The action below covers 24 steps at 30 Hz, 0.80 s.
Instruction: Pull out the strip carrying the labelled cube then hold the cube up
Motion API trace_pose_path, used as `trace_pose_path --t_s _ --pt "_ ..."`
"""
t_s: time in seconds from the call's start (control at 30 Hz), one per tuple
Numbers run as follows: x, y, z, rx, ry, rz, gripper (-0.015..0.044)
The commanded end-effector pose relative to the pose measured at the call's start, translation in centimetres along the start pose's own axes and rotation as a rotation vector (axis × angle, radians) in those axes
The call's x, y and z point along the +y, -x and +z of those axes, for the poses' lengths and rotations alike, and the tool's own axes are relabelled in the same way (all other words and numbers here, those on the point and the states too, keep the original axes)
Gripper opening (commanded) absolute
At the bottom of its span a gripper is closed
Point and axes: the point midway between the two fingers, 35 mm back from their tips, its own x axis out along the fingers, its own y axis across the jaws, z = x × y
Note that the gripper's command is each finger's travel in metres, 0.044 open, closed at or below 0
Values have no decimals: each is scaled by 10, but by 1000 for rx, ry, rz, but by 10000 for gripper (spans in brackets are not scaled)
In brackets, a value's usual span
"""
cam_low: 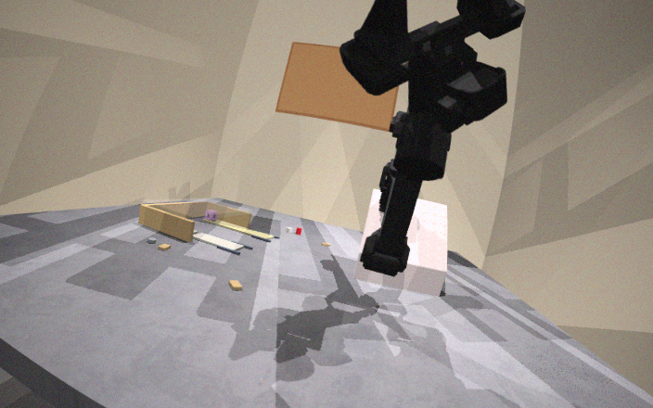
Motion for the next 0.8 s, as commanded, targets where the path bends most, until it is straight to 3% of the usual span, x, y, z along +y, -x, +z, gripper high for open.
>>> trace_pose_path --t_s 0.0,0.43,0.77 --pt "-3 0 -2 5 -3 -4 400" --pt "-133 53 -161 377 -267 -222 400" --pt "-142 145 -305 721 -558 -292 400"
